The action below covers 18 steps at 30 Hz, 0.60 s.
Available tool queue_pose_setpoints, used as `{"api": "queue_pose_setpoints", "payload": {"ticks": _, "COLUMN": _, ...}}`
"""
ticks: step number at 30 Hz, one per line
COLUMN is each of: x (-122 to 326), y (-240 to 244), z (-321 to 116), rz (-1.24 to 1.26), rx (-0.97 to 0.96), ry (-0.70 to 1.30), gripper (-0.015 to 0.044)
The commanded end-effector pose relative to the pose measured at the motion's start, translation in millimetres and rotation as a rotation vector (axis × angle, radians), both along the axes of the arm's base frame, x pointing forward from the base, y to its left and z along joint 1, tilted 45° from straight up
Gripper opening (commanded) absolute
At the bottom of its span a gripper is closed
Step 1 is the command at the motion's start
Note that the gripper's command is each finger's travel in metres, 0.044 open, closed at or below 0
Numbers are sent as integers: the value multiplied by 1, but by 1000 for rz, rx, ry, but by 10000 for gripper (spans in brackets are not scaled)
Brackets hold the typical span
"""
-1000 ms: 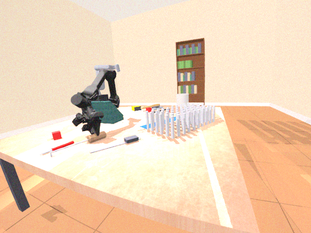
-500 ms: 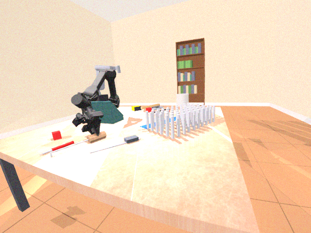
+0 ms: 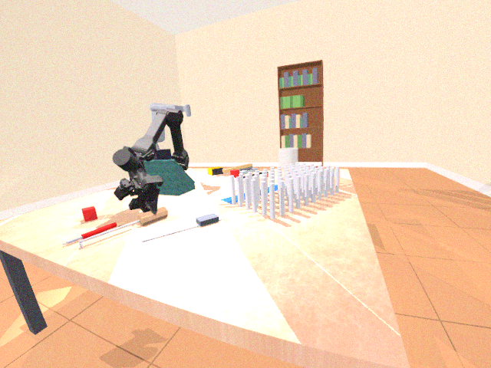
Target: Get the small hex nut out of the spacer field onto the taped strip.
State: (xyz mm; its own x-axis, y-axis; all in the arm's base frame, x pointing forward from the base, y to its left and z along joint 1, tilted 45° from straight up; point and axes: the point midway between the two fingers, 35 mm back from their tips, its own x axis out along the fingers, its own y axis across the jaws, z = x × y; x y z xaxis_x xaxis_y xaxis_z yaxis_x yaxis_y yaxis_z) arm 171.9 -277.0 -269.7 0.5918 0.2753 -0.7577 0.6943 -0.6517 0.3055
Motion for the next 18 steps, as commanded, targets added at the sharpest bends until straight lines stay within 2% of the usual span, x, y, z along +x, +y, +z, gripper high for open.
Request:
{"api": "queue_pose_setpoints", "payload": {"ticks": 1, "x": 0, "y": 6, "z": -2, "rz": 1, "rx": 2, "ry": 1, "gripper": 0}}
{"api": "queue_pose_setpoints", "payload": {"ticks": 18, "x": 0, "y": 6, "z": -2, "rz": -19, "rx": -26, "ry": -20, "gripper": 0}}
